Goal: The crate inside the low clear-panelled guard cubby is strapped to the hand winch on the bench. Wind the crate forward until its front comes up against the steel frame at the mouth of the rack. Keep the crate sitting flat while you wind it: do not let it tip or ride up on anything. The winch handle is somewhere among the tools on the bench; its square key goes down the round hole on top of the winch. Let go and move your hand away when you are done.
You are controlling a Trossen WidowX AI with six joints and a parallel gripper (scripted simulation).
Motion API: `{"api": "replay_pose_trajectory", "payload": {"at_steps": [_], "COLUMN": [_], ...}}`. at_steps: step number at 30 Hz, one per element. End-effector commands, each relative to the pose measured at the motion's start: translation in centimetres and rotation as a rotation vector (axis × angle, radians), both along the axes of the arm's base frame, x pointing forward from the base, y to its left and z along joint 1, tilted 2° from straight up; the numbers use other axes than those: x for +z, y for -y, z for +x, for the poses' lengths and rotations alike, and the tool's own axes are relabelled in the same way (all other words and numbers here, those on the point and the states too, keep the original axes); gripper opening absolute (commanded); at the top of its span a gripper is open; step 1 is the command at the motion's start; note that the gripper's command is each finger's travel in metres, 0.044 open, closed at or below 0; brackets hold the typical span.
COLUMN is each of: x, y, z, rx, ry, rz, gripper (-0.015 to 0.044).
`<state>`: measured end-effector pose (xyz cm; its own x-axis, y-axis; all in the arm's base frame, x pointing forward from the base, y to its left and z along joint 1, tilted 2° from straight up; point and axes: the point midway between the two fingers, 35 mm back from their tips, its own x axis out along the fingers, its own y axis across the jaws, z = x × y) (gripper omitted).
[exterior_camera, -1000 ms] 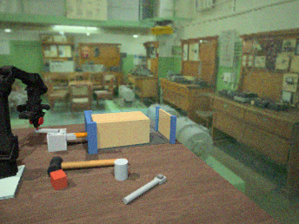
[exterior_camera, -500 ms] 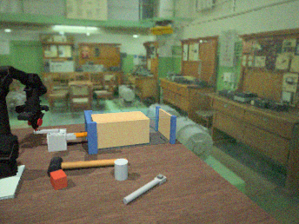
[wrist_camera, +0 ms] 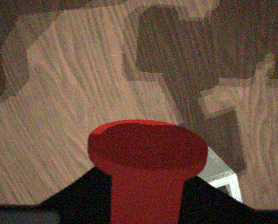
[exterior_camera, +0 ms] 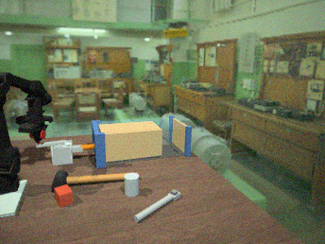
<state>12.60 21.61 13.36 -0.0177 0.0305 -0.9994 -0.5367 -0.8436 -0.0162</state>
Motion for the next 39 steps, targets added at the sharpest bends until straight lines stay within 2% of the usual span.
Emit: {"api": "replay_pose_trajectory", "payload": {"at_steps": [1,39], "x": [-0.2,-0.2], "y": [1.9,5.8], "z": [0.2,2.0], "rx": [-0.012,-0.012], "ry": [0.000,0.001], "rz": [-0.030,-0.033], "gripper": [0.0000,0.0000]}}
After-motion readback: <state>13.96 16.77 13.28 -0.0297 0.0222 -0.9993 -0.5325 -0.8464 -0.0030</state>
